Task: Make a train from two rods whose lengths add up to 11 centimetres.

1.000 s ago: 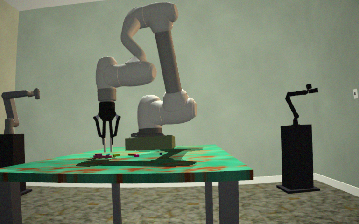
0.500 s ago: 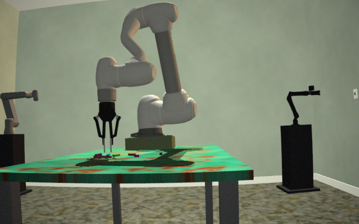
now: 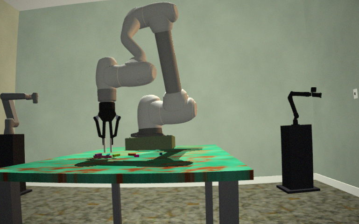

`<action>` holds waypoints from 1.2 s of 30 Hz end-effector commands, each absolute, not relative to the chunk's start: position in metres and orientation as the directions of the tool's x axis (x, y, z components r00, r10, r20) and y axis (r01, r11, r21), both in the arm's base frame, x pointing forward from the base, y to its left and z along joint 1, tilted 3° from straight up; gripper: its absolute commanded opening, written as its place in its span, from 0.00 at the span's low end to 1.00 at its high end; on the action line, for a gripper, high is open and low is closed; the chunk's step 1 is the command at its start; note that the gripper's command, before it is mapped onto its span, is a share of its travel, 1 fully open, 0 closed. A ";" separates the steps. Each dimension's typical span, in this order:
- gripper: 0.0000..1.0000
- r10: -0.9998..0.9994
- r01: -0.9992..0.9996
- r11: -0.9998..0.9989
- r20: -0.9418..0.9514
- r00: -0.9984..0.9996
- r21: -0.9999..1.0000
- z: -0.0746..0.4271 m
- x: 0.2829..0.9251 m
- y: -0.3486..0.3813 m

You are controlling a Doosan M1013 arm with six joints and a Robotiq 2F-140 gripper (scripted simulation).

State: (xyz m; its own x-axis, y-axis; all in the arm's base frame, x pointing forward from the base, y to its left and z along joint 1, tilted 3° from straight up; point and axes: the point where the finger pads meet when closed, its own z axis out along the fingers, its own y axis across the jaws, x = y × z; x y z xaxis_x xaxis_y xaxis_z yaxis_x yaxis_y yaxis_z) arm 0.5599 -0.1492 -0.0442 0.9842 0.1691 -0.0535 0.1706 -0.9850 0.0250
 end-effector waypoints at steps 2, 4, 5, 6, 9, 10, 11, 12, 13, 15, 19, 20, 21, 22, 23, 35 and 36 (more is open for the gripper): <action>0.15 0.169 0.171 -0.985 -0.053 0.984 0.025 -0.044 0.560 -0.149; 0.15 0.169 0.171 -0.985 -0.053 0.984 0.025 -0.044 0.560 -0.149; 0.15 0.169 0.171 -0.985 -0.053 0.984 0.025 -0.044 0.560 -0.149; 0.15 0.169 0.171 -0.985 -0.053 0.984 0.025 -0.044 0.560 -0.149; 0.15 0.169 0.171 -0.985 -0.053 0.984 0.025 -0.044 0.560 -0.149; 0.15 0.169 0.171 -0.985 -0.053 0.984 0.025 -0.044 0.560 -0.149; 0.15 0.169 0.171 -0.985 -0.053 0.984 0.025 -0.044 0.560 -0.149; 0.15 0.169 0.171 -0.985 -0.053 0.984 0.025 -0.044 0.560 -0.149; 0.15 0.169 0.171 -0.985 -0.053 0.984 0.025 -0.044 0.560 -0.149; 0.15 0.169 0.171 -0.985 -0.053 0.984 0.025 -0.044 0.560 -0.149; 0.15 0.169 0.171 -0.985 -0.053 0.984 0.025 -0.046 0.560 -0.149; 0.15 0.169 0.171 -0.985 -0.053 0.984 0.025 -0.046 0.560 -0.149; 0.15 0.169 0.171 -0.985 -0.053 0.984 0.025 -0.047 0.560 -0.149; 0.15 0.169 0.171 -0.985 -0.053 0.984 0.025 -0.048 0.560 -0.149; 0.15 0.169 0.171 -0.985 -0.053 0.984 0.025 -0.049 0.560 -0.149; 0.15 0.169 0.171 -0.985 -0.053 0.984 0.025 -0.058 0.559 -0.150; 0.15 0.169 0.171 -0.985 -0.053 0.984 0.025 -0.059 0.559 -0.150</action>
